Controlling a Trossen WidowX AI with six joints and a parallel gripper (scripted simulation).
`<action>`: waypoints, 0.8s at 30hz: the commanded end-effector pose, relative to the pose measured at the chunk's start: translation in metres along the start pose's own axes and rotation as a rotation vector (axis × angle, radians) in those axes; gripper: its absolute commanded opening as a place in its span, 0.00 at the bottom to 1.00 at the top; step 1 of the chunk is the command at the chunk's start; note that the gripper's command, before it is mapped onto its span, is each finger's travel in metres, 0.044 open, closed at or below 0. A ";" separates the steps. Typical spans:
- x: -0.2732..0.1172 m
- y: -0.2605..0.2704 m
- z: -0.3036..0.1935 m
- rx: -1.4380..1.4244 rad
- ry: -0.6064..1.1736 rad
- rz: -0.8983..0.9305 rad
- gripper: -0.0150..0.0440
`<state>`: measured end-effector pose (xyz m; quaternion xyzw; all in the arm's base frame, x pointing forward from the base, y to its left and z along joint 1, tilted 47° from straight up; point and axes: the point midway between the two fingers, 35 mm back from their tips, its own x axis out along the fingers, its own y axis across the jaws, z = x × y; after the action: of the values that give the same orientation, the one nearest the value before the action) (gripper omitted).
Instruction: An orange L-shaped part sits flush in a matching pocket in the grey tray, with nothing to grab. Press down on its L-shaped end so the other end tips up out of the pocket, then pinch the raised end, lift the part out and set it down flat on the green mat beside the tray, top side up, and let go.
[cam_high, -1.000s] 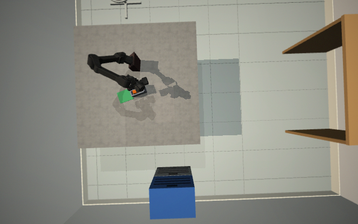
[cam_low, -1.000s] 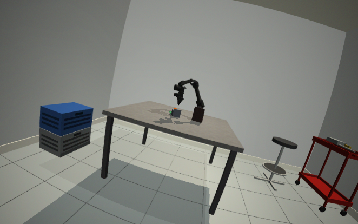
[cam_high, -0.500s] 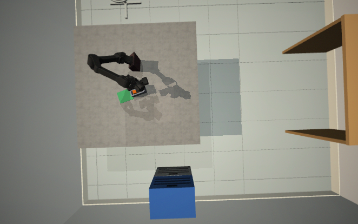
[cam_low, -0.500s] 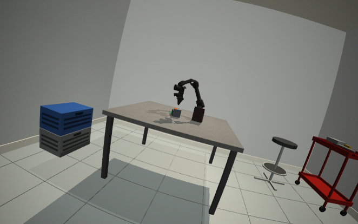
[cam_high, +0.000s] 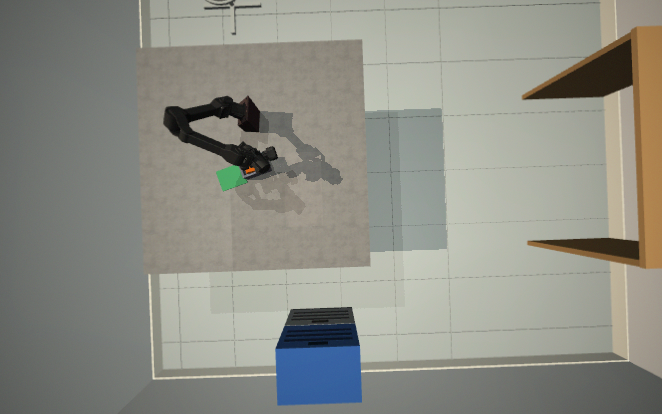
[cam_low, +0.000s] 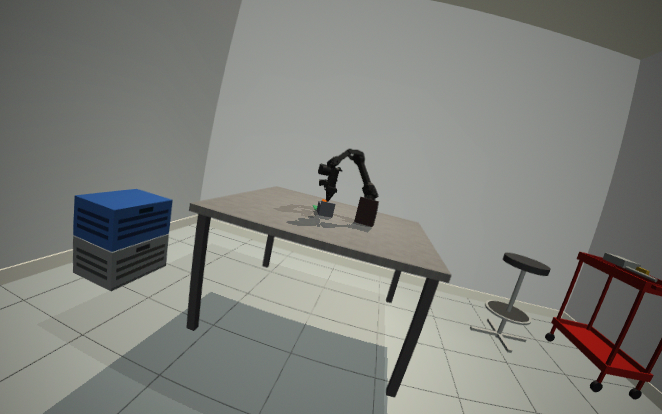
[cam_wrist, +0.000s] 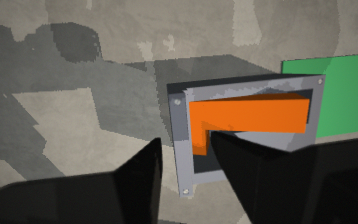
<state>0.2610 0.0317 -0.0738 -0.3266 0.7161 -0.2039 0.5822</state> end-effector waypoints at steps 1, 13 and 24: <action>0.024 -0.001 -0.007 -0.012 0.019 -0.009 0.56; 0.034 -0.001 -0.007 -0.013 0.019 -0.009 0.56; 0.053 -0.001 -0.007 -0.012 0.019 -0.010 0.56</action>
<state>0.2511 -0.0020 -0.1045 -0.3286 0.7198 -0.2060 0.5758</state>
